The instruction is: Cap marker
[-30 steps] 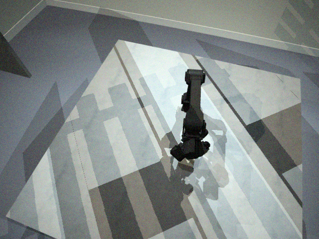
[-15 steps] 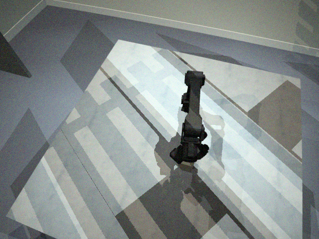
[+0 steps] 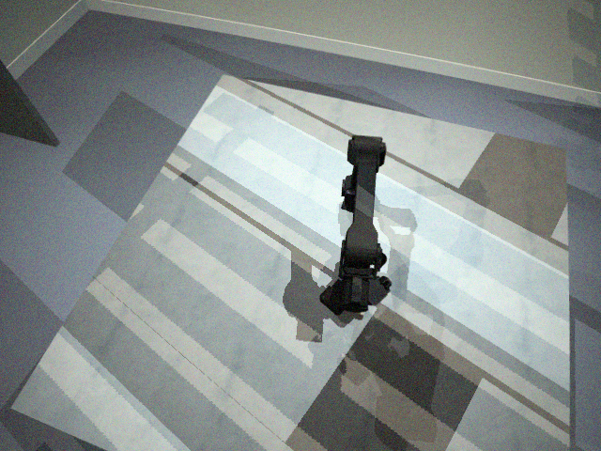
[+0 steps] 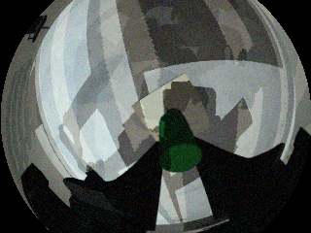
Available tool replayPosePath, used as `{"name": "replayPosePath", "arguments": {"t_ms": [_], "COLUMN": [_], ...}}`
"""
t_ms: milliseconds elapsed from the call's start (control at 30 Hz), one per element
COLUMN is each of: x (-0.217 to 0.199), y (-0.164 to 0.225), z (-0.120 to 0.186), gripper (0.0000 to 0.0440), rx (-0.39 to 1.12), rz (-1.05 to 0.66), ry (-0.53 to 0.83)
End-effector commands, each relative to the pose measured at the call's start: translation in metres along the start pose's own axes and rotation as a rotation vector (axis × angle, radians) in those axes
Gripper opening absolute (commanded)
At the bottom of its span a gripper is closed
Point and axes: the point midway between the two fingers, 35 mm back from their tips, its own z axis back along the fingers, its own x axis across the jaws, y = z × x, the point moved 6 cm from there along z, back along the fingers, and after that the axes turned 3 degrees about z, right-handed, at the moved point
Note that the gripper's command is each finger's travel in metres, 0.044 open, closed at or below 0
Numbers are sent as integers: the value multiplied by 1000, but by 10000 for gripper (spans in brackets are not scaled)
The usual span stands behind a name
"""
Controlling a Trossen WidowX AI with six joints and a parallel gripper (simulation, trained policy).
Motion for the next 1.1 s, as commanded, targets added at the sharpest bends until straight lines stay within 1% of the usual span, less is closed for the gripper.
{"name": "replayPosePath", "arguments": {"t_ms": [0,33,100,133,433,1067], "x": [0,0,1,3,1,0], "y": [-2,-2,-1,0,3,5], "z": [-17,-19,-23,-25,-29,-30], "gripper": [11,12,65,70,83,113], "rx": [16,18,28,31,43,51], "rz": [22,26,29,33,68,89], "ry": [-29,-30,-38,-50,-38,-32]}}
